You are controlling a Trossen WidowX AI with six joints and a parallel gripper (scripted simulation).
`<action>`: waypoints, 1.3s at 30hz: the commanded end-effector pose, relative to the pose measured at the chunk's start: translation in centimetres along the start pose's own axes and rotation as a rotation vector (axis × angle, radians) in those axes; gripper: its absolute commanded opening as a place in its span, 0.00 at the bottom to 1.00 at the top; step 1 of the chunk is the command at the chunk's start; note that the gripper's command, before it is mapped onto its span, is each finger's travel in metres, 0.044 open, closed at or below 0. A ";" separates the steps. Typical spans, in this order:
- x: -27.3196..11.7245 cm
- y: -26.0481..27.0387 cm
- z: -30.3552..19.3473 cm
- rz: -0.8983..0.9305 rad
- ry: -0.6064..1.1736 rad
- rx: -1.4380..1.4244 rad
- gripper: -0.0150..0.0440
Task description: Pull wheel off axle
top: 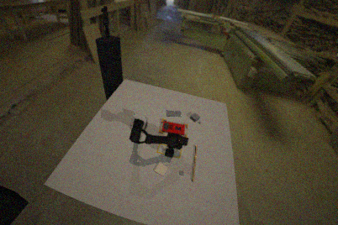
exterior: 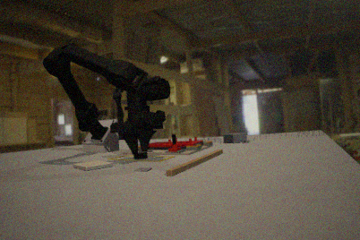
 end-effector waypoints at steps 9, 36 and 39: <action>-0.7 0.0 0.1 0.001 0.001 0.000 0.76; -10.6 3.3 -8.5 0.001 0.006 -0.015 1.00; -10.6 3.3 -8.5 0.001 0.006 -0.015 1.00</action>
Point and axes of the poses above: the point midway between the two fingers, 35 mm back from their tips, its own x axis out along the fingers, its own y axis across the jaws, z = x × y, the point moved 10 cm from there along -x, back along the fingers, and after that the axes turned 4 degrees about x, right-handed, at the moved point
